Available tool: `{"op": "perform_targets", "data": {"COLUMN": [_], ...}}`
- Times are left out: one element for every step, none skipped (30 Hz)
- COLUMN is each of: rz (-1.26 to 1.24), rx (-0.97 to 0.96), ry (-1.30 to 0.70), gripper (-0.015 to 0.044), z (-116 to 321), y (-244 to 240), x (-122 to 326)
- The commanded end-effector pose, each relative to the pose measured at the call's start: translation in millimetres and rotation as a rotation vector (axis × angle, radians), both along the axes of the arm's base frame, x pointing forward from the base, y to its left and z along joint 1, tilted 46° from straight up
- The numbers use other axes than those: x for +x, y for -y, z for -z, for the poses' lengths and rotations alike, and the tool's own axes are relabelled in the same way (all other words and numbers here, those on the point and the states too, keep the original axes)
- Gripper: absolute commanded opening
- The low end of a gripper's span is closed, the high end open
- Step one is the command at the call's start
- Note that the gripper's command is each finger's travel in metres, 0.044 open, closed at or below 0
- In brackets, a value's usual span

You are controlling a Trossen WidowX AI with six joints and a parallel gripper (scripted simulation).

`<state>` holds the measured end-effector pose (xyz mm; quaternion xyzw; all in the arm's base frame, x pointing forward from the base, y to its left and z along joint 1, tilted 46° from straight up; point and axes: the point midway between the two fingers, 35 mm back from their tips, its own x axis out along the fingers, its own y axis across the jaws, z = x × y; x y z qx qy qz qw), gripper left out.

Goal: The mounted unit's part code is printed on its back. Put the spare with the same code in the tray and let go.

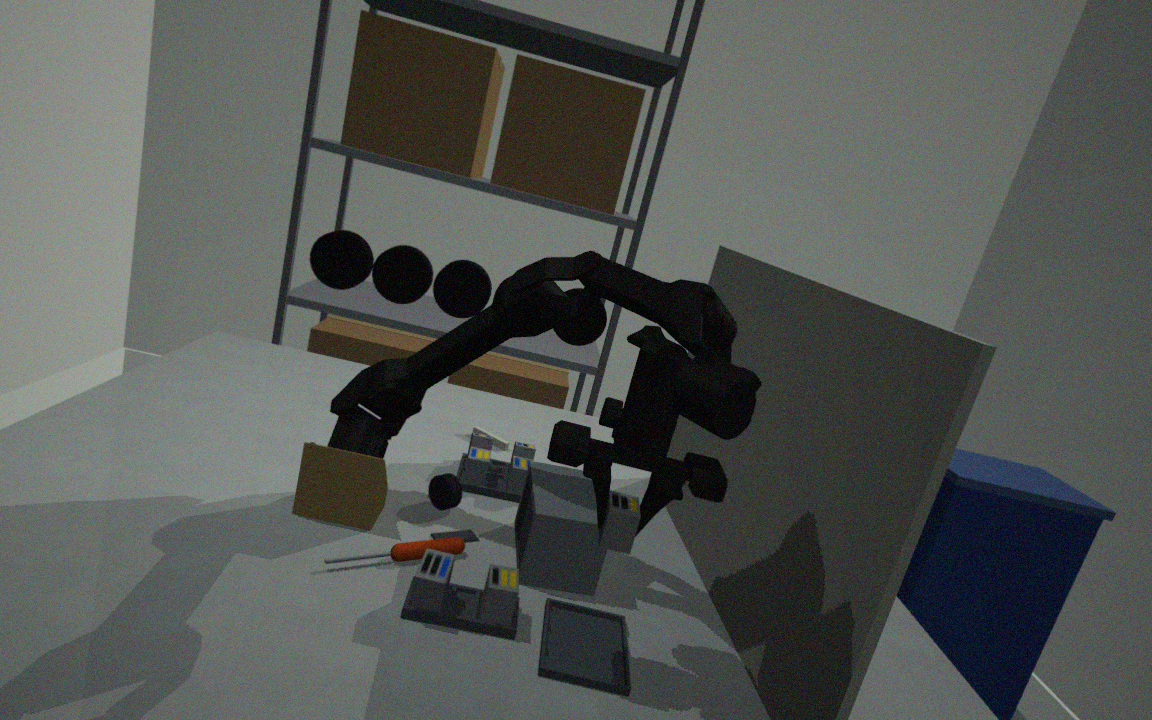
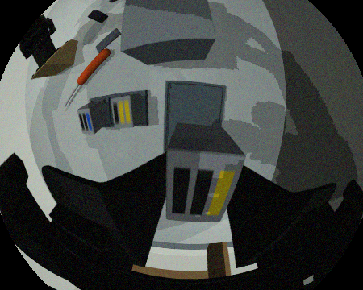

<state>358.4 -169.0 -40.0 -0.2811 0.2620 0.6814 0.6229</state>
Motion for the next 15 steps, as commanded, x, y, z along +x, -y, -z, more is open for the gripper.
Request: {"op": "perform_targets", "data": {"rz": [-0.008, -0.008, -0.008, -0.008, -0.008, -0.008, -0.008, -0.008, -0.008, -0.008, -0.008, -0.008, -0.008, -0.008, -0.008], "rx": [-0.007, -0.007, -0.007, -0.007, -0.007, -0.007, -0.007, -0.007, -0.007, -0.007, -0.007, -0.007, -0.007, -0.007, -0.007], "ry": [0.008, 0.008, 0.008, 0.008, 0.008, 0.008, 0.008, 0.008, 0.008, 0.008, 0.008, 0.008, 0.008, 0.008, 0.008], "gripper": [0.0, 0.0, 0.0, 0.0, 0.0, 0.0, 0.0, 0.0, 0.0, 0.0, 0.0, 0.0, 0.0, 0.0, 0.0], "z": [1.3, 1.8, 2.4, 3.0, 3.5, 4.1, 4.7, 5.2, 5.8, 6.3, 6.9, 7.5, 8.0, 8.6, 9.1], "y": [-0.2, -0.6, -1.1, -1.5, -2.0, -2.5, -2.9, -3.4, -3.8, -4.3, -4.7, -5.2, -5.7, -6.1, -6.6], "x": [1.2, 1.3, 1.4, 1.5, 1.6, 1.6, 1.7, 1.8, 1.9, 2.0, 2.1, 2.2, 2.3, 2.3, 2.4]}}
